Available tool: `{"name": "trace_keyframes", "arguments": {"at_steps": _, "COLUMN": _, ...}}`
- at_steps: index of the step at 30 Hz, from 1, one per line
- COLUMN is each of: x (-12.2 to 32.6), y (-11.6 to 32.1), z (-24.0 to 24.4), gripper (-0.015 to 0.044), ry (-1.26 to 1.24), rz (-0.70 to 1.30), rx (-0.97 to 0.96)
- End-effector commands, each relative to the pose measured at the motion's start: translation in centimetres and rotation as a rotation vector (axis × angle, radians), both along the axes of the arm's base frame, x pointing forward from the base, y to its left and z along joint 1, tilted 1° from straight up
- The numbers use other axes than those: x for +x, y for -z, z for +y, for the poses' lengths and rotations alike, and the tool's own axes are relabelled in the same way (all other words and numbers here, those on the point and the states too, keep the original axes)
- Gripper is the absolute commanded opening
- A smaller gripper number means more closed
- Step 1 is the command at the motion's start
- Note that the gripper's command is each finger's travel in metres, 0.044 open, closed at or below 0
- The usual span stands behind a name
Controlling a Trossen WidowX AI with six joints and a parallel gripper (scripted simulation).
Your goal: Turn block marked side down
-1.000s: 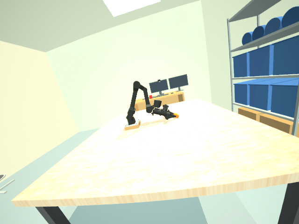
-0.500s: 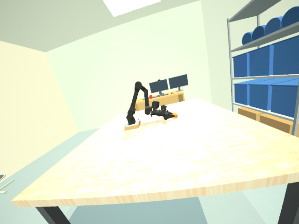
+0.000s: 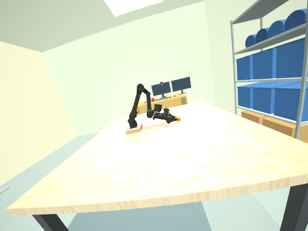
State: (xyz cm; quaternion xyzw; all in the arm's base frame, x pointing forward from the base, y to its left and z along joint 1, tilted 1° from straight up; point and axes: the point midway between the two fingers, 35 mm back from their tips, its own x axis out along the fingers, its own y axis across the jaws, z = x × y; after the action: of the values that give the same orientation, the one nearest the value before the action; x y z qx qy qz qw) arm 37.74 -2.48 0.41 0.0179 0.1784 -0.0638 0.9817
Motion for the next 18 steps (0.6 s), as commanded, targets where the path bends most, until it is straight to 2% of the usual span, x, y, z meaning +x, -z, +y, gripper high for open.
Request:
{"name": "trace_keyframes", "arguments": {"at_steps": 1, "x": 0.01, "y": -0.09, "z": -0.04, "gripper": 0.0263, "ry": 0.001, "rz": -0.004, "rx": -0.006}}
{"name": "trace_keyframes", "arguments": {"at_steps": 8, "x": 0.01, "y": -0.09, "z": -0.04, "gripper": 0.0440, "ry": 0.001, "rz": -0.004, "rx": -0.006}}
{"name": "trace_keyframes", "arguments": {"at_steps": 18, "x": 0.01, "y": -0.09, "z": -0.04, "gripper": 0.0440, "ry": 0.001, "rz": -0.004, "rx": -0.006}}
